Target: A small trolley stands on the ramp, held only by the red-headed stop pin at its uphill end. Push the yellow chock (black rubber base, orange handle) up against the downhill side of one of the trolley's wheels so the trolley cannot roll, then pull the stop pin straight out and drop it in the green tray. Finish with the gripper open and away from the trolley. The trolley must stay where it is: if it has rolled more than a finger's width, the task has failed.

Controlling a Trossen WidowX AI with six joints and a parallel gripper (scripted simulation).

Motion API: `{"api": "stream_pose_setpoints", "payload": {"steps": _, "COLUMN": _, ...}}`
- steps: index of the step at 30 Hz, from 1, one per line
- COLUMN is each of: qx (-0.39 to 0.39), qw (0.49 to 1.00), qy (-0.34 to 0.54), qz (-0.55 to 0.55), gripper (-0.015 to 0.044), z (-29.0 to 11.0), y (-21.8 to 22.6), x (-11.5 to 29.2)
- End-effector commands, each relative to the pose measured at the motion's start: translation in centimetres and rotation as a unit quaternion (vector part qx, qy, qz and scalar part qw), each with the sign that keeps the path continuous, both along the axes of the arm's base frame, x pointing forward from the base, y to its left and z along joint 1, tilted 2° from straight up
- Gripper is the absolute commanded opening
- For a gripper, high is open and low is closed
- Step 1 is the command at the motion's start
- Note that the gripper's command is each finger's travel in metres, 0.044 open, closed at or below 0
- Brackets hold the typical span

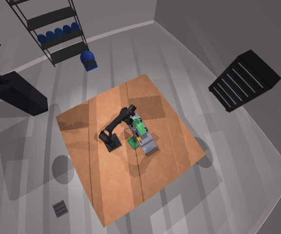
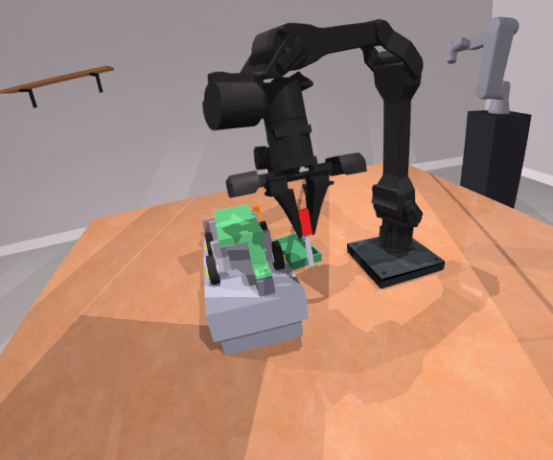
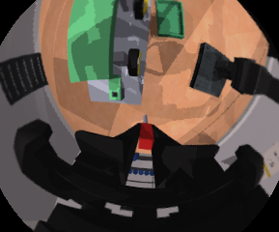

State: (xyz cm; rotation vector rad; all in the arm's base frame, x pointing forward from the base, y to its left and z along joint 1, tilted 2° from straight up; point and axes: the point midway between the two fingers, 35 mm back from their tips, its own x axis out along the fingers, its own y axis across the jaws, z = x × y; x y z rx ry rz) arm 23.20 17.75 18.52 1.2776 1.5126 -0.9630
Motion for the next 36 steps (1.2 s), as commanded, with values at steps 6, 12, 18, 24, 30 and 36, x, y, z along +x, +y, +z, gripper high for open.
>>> {"api": "stream_pose_setpoints", "payload": {"steps": 6, "qx": 0.001, "qw": 1.0, "qy": -0.003, "qz": -0.002, "gripper": 0.0, "z": 0.2, "y": -0.3, "x": -1.9}}
{"api": "stream_pose_setpoints", "payload": {"steps": 12, "qx": 0.0, "qw": 1.0, "qy": -0.003, "qz": -0.002, "gripper": 0.0, "z": -0.1, "y": -1.9, "x": -1.4}}
{"api": "stream_pose_setpoints", "payload": {"steps": 18, "qx": -0.001, "qw": 1.0, "qy": -0.004, "qz": -0.002, "gripper": 0.0, "z": -0.7, "y": -4.2, "x": -0.9}}
{"api": "stream_pose_setpoints", "payload": {"steps": 24, "qx": -0.002, "qw": 1.0, "qy": -0.004, "qz": -0.002, "gripper": 0.0, "z": -1.1, "y": -6.4, "x": -0.4}}
{"api": "stream_pose_setpoints", "payload": {"steps": 30, "qx": -0.004, "qw": 1.0, "qy": -0.004, "qz": -0.002, "gripper": 0.0, "z": -1.5, "y": -8.5, "x": 0.0}}
{"api": "stream_pose_setpoints", "payload": {"steps": 36, "qx": -0.005, "qw": 1.0, "qy": -0.004, "qz": -0.002, "gripper": 0.0, "z": -1.8, "y": -10.7, "x": 0.4}}
